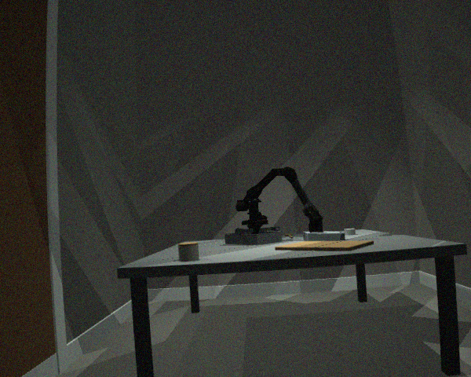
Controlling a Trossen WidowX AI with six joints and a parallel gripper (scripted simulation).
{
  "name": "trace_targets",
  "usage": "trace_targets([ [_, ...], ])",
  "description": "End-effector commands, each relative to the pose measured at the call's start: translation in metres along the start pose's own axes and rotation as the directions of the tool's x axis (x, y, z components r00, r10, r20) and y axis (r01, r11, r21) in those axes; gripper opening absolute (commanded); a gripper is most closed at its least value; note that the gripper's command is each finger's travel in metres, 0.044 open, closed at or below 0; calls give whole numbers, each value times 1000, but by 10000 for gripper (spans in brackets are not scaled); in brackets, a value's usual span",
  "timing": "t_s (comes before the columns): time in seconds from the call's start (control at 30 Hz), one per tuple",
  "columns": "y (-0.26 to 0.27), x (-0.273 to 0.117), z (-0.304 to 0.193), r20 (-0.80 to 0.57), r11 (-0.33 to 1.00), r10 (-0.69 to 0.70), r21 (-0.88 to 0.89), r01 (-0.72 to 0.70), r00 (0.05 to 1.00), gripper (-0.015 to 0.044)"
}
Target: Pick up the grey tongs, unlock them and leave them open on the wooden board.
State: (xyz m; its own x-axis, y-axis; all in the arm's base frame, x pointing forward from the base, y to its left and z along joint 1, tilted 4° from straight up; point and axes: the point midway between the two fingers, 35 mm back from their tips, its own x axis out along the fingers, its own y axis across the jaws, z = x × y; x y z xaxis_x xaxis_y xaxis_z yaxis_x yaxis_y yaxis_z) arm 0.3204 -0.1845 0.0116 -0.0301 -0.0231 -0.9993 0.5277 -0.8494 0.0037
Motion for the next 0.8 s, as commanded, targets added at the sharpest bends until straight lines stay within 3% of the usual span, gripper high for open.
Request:
trace_targets([
  [0.0,0,0,0,0,1000,1,0,-1,1000,-8],
  [0.2,1,-8,0,1,1000,0,0,0,1000,-150],
  [0.37,0,-46,-1,5,1000,-2,-2,2,1000,-150],
  [0.77,-2,-43,0,5,1000,-11,-13,11,1000,-150],
])
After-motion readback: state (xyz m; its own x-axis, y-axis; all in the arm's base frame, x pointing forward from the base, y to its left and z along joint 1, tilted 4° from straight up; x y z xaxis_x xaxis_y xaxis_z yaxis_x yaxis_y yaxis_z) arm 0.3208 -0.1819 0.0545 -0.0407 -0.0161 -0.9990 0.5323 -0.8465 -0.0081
